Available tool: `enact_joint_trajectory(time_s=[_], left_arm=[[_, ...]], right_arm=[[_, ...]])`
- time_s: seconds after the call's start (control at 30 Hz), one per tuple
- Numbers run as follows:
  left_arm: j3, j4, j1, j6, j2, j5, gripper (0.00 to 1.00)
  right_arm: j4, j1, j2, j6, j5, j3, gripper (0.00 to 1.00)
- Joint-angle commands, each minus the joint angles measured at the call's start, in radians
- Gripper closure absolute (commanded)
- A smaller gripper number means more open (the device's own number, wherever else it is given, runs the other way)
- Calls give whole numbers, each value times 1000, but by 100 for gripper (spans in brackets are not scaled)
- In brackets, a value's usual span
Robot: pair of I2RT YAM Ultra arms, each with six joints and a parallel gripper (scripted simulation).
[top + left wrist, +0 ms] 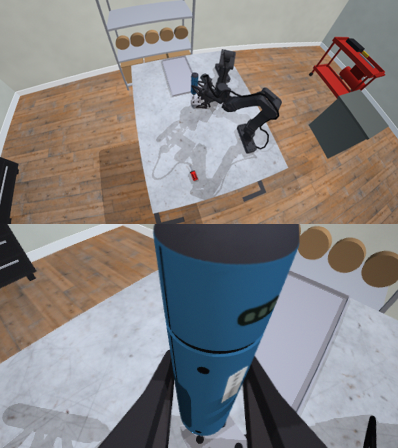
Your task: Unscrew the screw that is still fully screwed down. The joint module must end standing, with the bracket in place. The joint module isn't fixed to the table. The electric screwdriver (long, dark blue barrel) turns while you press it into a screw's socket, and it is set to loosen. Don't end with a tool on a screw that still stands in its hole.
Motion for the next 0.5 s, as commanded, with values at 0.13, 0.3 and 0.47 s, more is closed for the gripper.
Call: enact_joint_trajectory(time_s=[0.13, 0.3, 0.47], left_arm=[[11, 93, 1, -5, -9, 6, 58], [11, 93, 1, -5, -9, 6, 58], [5, 92, 2, -4, -6, 7, 58]], right_arm=[[2, -1, -6, 1, 1, 3, 41], [2, -1, -6, 1, 1, 3, 41], [2, -1, -6, 1, 1, 3, 41]])
